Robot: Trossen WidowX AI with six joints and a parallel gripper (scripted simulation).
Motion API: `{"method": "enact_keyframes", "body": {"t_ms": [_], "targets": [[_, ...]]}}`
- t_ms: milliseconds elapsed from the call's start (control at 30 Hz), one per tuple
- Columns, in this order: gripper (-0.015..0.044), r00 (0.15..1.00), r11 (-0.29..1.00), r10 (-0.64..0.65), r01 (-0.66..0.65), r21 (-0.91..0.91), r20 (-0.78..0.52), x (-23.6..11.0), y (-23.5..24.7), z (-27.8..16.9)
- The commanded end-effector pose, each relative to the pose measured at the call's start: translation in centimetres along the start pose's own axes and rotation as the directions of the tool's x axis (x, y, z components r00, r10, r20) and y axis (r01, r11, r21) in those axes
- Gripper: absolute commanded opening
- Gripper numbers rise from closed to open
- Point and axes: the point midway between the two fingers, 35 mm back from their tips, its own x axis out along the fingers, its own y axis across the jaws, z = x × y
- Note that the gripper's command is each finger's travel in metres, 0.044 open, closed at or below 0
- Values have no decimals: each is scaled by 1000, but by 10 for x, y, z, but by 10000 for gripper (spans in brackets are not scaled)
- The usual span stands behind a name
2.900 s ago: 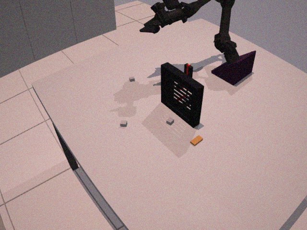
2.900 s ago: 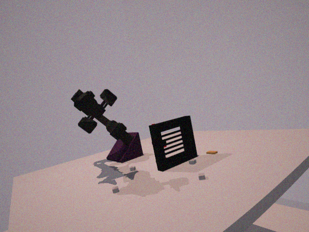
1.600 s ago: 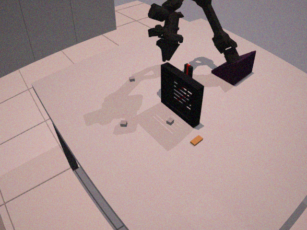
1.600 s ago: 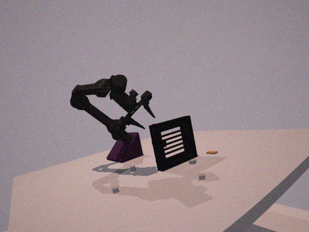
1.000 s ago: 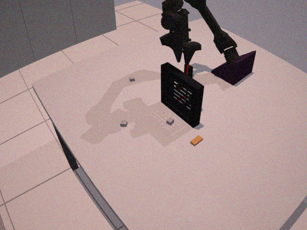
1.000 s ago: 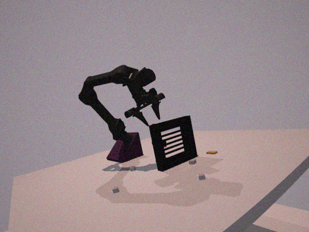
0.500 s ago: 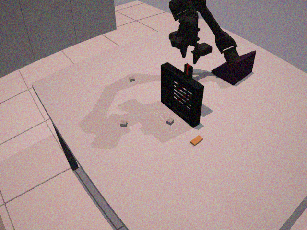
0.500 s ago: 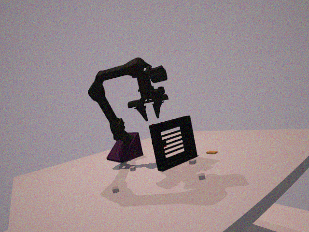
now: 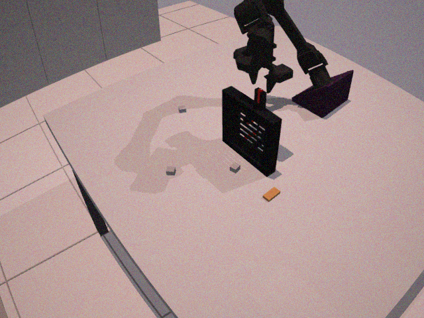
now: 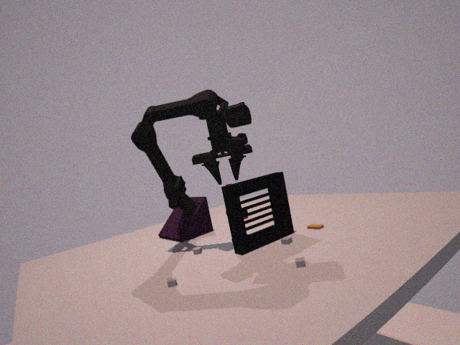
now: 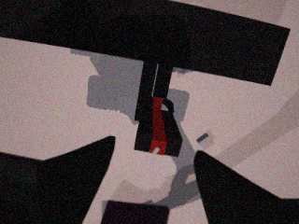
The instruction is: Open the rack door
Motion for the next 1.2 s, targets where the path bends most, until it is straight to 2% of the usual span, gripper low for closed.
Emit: {"method": "enact_keyframes", "body": {"t_ms": [0, 1000, 1167], "targets": [[285, 1000, 1000, -4, 4, 0, -1, 9, -1, 1], [285, 1000, 1000, -8, 8, 1, -1, 55, -3, -1], [154, 1000, 1000, -8, 8, 1, -1, 55, -3, -1]]}}
